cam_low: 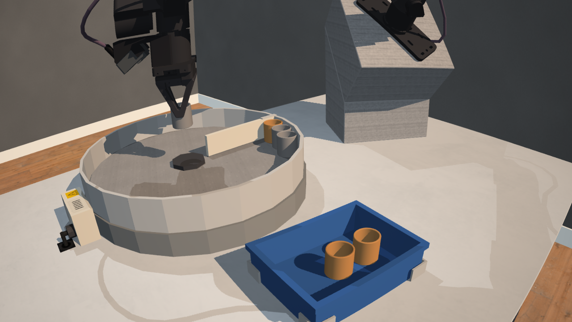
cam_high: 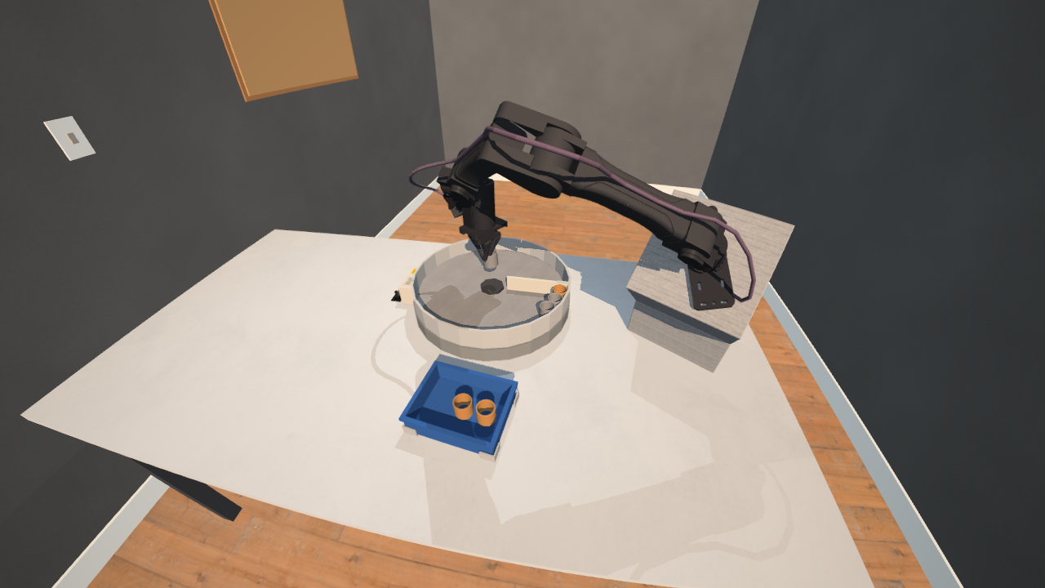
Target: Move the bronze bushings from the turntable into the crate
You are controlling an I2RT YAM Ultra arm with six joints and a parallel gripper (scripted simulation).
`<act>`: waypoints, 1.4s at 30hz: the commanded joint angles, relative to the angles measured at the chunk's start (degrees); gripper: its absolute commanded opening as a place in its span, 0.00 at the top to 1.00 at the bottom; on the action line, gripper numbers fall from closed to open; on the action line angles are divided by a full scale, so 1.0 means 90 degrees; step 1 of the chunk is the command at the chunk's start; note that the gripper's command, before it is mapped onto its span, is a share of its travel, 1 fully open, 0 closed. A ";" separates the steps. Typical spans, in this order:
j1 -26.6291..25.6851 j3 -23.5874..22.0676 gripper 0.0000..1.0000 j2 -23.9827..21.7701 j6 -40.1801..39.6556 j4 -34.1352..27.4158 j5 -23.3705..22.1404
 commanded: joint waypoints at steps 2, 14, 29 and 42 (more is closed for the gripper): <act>-0.0079 0.0148 1.00 -0.0203 0.0064 -0.0090 0.0059; -0.0111 -0.0165 1.00 -0.0239 0.0063 0.0062 0.0062; -0.0111 -0.0165 1.00 -0.0239 0.0063 0.0062 0.0062; -0.0110 -0.0166 1.00 -0.0240 0.0063 0.0065 0.0062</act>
